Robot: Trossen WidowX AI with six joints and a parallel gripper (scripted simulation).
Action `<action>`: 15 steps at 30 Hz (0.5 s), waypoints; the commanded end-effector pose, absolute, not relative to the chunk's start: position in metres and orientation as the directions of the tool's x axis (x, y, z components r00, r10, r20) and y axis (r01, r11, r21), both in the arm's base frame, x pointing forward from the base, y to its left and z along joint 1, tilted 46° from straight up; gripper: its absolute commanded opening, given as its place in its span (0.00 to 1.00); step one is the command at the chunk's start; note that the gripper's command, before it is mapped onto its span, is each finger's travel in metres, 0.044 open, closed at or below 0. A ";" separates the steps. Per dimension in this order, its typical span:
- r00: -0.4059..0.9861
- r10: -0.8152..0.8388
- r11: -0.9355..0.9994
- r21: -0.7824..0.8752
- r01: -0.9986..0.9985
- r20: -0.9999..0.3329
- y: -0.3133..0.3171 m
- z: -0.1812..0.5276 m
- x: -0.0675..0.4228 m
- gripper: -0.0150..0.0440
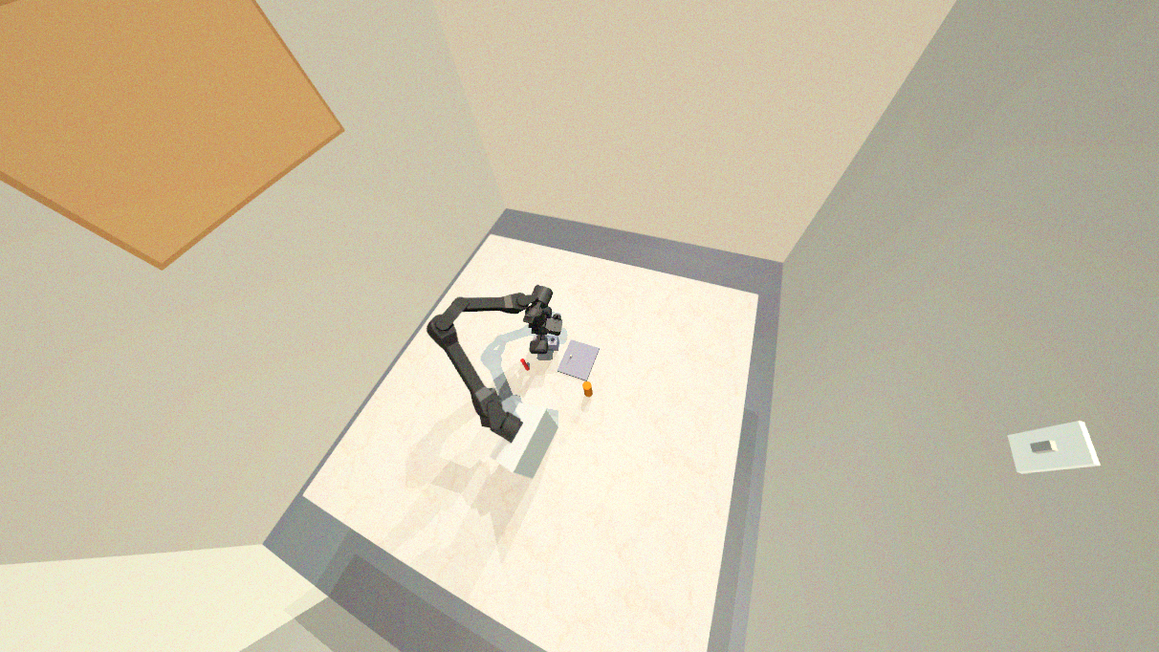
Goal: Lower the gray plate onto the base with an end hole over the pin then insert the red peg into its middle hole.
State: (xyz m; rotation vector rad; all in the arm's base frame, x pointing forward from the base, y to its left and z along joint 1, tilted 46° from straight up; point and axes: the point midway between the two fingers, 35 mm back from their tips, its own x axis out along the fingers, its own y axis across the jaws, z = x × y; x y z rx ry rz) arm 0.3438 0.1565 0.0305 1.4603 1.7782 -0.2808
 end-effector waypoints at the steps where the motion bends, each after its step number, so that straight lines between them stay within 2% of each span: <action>1: -0.030 0.721 0.311 0.285 0.907 -0.692 0.163 0.020 0.339 1.00; 15: -0.029 0.723 0.308 0.284 0.908 -0.690 0.177 0.007 0.337 1.00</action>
